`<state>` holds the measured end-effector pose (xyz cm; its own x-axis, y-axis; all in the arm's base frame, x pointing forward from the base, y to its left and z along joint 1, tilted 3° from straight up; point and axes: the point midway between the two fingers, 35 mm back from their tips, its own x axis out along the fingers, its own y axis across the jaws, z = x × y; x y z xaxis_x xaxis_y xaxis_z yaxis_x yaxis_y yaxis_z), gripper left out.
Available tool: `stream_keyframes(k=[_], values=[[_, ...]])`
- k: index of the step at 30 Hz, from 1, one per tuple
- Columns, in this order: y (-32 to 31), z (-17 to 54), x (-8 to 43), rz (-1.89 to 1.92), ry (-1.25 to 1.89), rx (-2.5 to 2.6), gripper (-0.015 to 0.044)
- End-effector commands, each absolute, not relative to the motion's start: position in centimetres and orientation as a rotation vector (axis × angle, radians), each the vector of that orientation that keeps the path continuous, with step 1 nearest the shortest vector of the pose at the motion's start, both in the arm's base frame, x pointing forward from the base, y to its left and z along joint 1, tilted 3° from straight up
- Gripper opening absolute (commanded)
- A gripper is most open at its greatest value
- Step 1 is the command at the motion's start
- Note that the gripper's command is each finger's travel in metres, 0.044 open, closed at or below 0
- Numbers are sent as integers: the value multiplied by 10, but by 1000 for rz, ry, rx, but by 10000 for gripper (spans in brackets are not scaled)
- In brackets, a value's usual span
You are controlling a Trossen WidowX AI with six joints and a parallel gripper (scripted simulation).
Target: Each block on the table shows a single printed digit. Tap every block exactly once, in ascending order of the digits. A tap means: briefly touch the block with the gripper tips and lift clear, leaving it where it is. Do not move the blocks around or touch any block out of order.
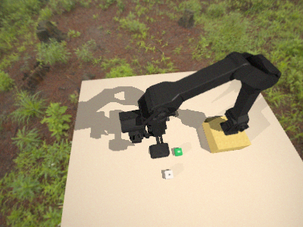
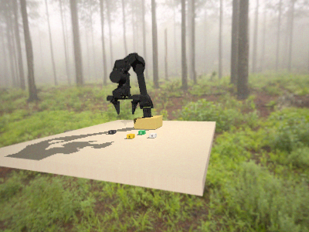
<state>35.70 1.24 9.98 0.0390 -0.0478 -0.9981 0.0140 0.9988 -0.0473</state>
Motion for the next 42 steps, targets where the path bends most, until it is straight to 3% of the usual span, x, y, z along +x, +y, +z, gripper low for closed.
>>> stream_keyframes(k=[1,7,11,18,26,42], values=[[-41,103,337,-74,1534,-11,400],[-119,104,284,-81,1538,-18,400],[-126,104,277,-82,1539,-19,400],[-131,26,279,-82,1539,-19,216],[-131,23,279,-82,1539,-19,20],[-132,11,279,-82,1539,-19,20]])
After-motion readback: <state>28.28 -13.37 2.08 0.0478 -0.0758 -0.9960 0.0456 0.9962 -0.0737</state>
